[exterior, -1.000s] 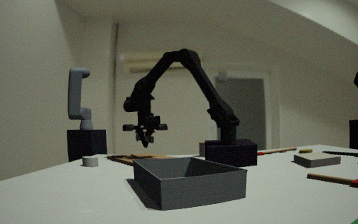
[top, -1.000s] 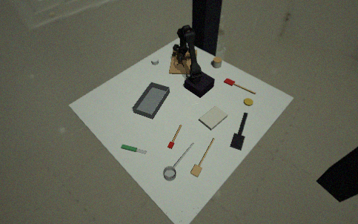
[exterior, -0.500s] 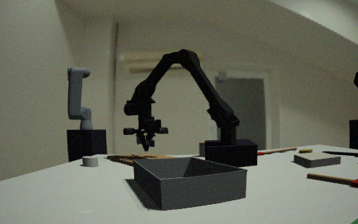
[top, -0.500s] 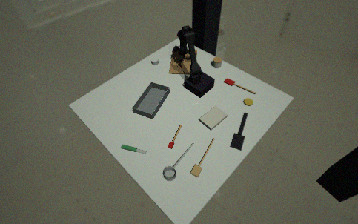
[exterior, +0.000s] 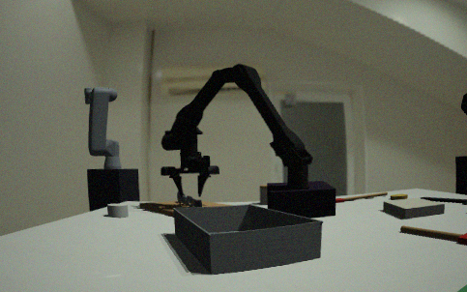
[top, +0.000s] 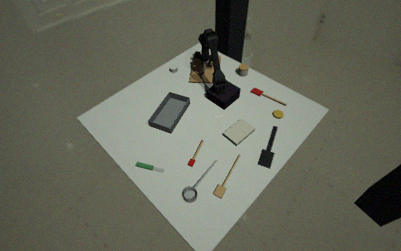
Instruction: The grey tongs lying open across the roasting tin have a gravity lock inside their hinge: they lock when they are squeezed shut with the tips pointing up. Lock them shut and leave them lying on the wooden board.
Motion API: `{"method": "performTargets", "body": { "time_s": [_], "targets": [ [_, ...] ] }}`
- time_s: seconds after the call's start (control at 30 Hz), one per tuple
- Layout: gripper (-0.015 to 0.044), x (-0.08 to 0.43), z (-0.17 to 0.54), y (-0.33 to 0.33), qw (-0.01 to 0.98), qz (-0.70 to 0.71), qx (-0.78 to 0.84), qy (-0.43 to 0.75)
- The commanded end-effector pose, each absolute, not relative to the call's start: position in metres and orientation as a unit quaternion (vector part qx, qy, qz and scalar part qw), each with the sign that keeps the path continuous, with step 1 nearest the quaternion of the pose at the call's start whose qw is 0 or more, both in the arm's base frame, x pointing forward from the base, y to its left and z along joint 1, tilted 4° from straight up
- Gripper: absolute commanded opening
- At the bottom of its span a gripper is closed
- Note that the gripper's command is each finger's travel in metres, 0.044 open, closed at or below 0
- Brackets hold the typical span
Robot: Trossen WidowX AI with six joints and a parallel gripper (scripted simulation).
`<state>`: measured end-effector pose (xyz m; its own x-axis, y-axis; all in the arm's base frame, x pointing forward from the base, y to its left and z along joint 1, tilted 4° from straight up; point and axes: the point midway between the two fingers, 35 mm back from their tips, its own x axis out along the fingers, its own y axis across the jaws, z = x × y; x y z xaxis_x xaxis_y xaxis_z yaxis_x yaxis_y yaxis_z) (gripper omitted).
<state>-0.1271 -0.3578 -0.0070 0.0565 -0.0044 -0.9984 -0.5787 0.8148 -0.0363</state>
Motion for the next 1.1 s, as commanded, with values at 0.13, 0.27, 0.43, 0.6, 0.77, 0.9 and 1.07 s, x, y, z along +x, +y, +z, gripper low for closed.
{"method": "performTargets", "body": {
  "time_s": [0.13,0.27,0.43,0.6,0.77,0.9,1.07],
  "targets": [
    [0.0440,-0.127,-0.007,-0.358,0.692,0.207,-0.223,0.655],
    [0.0440,-0.118,0.007,-0.351,0.692,0.207,-0.222,0.654],
    [0.0440,-0.085,0.054,-0.319,0.694,0.207,-0.222,0.653],
    [0.0440,-0.050,0.095,-0.270,0.696,0.207,-0.221,0.651],
    [0.0440,-0.035,0.110,-0.243,0.697,0.207,-0.220,0.650],
    [0.0440,-0.035,0.112,-0.243,0.697,0.207,-0.221,0.650],
    [0.0440,-0.039,0.146,-0.244,0.694,0.206,-0.225,0.653]
  ]
}}
